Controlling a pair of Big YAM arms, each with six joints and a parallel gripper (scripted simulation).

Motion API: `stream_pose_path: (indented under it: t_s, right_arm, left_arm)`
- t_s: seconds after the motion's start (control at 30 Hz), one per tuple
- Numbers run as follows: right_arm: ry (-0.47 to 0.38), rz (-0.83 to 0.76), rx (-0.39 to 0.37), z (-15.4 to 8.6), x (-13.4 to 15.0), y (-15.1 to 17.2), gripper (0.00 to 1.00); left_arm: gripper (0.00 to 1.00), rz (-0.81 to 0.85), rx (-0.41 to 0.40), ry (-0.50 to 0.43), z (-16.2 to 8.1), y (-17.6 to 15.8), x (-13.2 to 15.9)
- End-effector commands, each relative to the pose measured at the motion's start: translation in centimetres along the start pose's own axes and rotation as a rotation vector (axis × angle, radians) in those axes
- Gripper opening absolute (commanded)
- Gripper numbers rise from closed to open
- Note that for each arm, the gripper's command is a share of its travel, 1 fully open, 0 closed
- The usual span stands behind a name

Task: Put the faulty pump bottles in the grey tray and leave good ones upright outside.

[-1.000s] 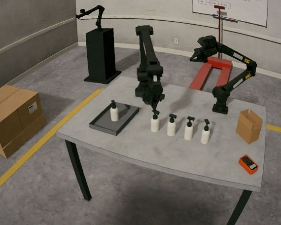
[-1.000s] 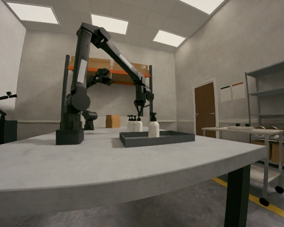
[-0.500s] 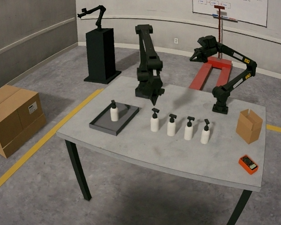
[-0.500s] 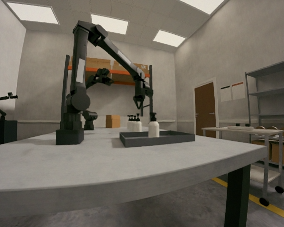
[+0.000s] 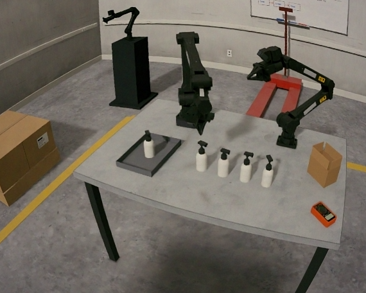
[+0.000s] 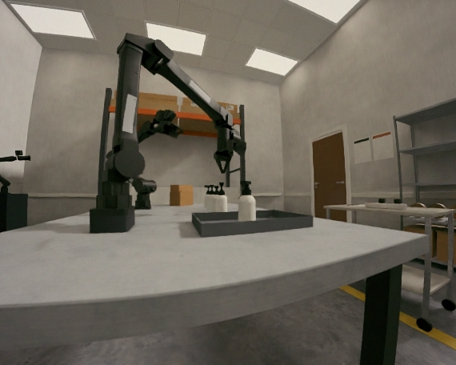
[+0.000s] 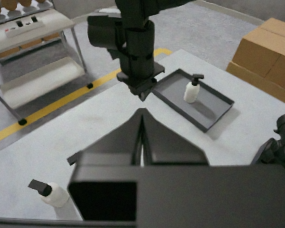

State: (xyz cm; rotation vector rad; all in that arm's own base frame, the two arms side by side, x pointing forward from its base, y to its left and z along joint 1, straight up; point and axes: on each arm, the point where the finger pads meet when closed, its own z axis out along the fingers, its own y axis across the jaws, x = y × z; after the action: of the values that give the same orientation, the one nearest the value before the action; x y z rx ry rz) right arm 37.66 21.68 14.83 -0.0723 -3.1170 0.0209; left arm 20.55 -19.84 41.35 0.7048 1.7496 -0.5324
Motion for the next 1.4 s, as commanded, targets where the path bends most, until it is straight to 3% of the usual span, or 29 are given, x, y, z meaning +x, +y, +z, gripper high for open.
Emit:
stream_pose_path:
  t_s: [0.0,0.2,0.7,0.77,0.83,0.9,0.93,1.07,1.2,1.37]
  right_arm:
    - [-0.057,-0.005,-0.034,-5.2,-0.4,1.0,0.00]
    - [-0.060,0.006,-0.037,-8.9,0.1,0.4,0.00]
    - [-0.046,0.004,-0.028,-8.6,0.0,0.5,0.00]
    - [-0.056,-0.035,-0.033,-8.6,-0.2,0.8,0.23]
    - [-0.056,-0.035,-0.033,-8.6,-0.2,0.8,0.23]
    - [-0.041,-0.062,-0.023,-7.8,-0.2,1.2,0.45]
    - [-0.041,-0.077,-0.023,-7.7,-0.2,1.3,0.51]
    - [-0.029,-0.188,-0.014,-6.2,0.2,1.6,0.51]
    - [-0.031,-0.409,-0.011,-5.2,0.2,3.0,0.51]
    - [-0.032,-0.586,-0.009,-4.2,0.2,4.3,0.51]
  left_arm:
    - [0.00,0.009,0.001,-0.006,0.0,0.0,-0.6]
    - [0.00,0.009,0.001,-0.006,0.0,0.0,-0.6]
    - [0.00,0.009,0.001,-0.006,0.0,0.0,-0.6]
    - [0.00,-0.015,0.011,-0.006,-0.3,-0.3,-1.5]
    - [0.00,-0.015,0.011,-0.006,-0.3,-0.3,-1.5]
    - [0.00,-0.051,0.010,0.014,-0.3,-0.5,-1.3]
    - [0.00,-0.075,0.005,0.030,-0.4,-0.6,-1.1]
    - [0.00,-0.151,-0.071,0.120,-0.8,-0.4,-0.1]
    - [0.00,-0.175,-0.194,0.203,-1.7,0.4,0.7]
    - [0.00,-0.155,-0.252,0.225,-2.3,0.9,0.8]
